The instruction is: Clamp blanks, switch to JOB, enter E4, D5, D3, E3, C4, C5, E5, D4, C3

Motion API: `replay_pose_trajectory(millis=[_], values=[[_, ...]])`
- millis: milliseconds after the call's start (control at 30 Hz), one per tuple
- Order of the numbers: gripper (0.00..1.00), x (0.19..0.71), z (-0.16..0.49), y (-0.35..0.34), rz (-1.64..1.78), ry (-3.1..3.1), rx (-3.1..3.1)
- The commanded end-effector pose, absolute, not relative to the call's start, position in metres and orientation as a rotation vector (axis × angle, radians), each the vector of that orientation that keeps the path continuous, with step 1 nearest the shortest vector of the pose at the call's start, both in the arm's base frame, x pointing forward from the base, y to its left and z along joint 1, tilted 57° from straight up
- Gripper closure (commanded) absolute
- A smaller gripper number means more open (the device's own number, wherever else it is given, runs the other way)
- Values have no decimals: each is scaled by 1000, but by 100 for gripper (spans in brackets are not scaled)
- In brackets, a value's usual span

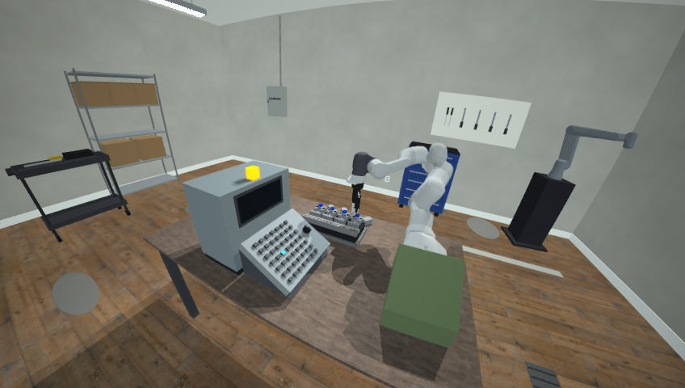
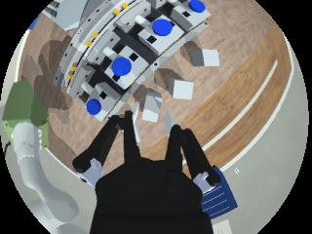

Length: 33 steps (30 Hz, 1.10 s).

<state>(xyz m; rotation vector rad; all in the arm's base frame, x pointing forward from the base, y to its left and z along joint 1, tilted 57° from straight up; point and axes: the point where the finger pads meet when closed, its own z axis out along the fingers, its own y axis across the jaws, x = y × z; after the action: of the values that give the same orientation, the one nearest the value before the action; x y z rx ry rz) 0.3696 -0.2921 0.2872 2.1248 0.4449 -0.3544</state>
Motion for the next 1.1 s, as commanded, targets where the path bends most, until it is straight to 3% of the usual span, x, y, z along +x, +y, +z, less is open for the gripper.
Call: replay_pose_trajectory(millis=[0,1067], values=[[60,369,286,-293,-353,442,2123],[60,369,280,-302,-353,442,2123]])
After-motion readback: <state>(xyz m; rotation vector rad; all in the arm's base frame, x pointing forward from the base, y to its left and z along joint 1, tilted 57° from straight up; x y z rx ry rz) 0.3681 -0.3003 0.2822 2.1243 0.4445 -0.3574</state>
